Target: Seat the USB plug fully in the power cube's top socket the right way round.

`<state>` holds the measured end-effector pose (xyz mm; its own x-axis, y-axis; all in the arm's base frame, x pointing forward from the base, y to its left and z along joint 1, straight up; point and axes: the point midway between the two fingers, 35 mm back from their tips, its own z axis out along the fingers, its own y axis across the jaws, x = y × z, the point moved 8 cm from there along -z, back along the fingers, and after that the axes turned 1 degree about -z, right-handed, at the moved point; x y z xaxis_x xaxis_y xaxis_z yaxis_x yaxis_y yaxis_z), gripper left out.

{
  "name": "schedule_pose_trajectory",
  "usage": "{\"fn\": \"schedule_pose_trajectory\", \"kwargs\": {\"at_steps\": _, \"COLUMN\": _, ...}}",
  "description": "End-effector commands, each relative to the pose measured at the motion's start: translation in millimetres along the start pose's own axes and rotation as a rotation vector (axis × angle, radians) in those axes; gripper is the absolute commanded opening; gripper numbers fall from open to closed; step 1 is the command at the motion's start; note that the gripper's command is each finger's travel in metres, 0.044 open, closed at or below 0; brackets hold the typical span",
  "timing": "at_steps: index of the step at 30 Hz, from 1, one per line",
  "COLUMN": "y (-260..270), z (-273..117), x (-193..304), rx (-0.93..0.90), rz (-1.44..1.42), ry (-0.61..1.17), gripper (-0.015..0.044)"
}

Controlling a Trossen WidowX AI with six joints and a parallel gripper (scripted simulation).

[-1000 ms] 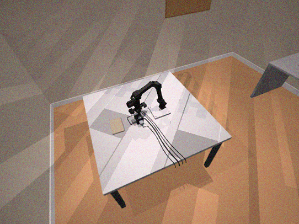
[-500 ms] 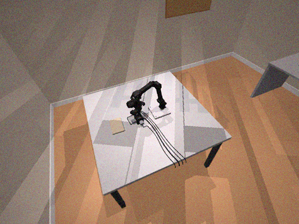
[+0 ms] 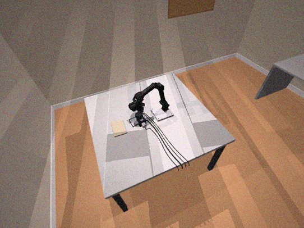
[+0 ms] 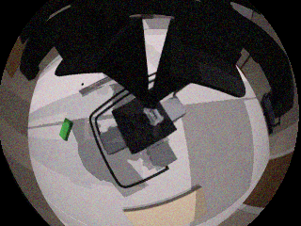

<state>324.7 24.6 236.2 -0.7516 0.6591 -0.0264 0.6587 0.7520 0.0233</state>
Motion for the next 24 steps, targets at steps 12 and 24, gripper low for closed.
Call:
{"fn": "schedule_pose_trajectory", "kwargs": {"at_steps": 12, "y": 0.0, "z": 0.2, "x": 0.0, "rx": 0.000, "rz": -0.384, "ry": 0.000, "gripper": 0.0000}}
{"fn": "schedule_pose_trajectory", "kwargs": {"at_steps": 24, "y": 0.0, "z": 0.2, "x": 0.0, "rx": 0.000, "rz": -0.698, "ry": 0.000, "gripper": 0.0000}}
